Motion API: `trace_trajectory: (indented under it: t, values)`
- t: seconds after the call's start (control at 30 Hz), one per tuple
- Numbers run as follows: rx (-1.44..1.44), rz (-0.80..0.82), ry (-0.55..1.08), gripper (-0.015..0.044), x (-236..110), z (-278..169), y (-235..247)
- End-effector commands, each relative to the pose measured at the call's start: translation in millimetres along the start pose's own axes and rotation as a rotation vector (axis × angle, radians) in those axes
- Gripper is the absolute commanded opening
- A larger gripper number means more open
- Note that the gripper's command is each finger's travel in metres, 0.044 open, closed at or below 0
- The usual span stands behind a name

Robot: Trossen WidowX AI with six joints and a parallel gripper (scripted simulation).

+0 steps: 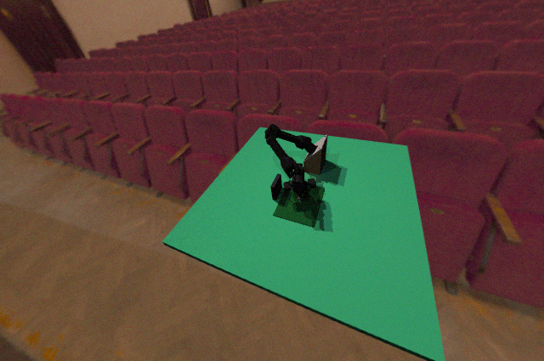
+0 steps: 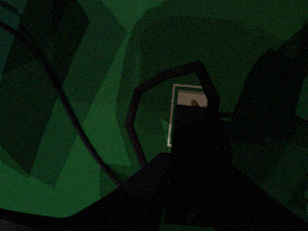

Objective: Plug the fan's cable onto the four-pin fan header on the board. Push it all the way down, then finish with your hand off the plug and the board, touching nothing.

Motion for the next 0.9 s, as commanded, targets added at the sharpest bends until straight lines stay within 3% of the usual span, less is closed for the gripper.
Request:
trace_trajectory:
  t: [0.0, 0.87]
  values:
    - [-0.003, 0.005, -0.001, 0.0, 1.3, 0.1, 0.2]
    - [-0.003, 0.005, -0.001, 0.0, 6.7, 0.1, 0.2]
Point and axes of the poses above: the point midway between the two fingers, 35 mm back from their tips, its own x axis out along the fingers, its own y axis across the jaws, z = x × y, the point moved 8 cm from there along -x, back along the fingers, and after that the axes turned 10 degrees about -x, right-handed, at the moved point
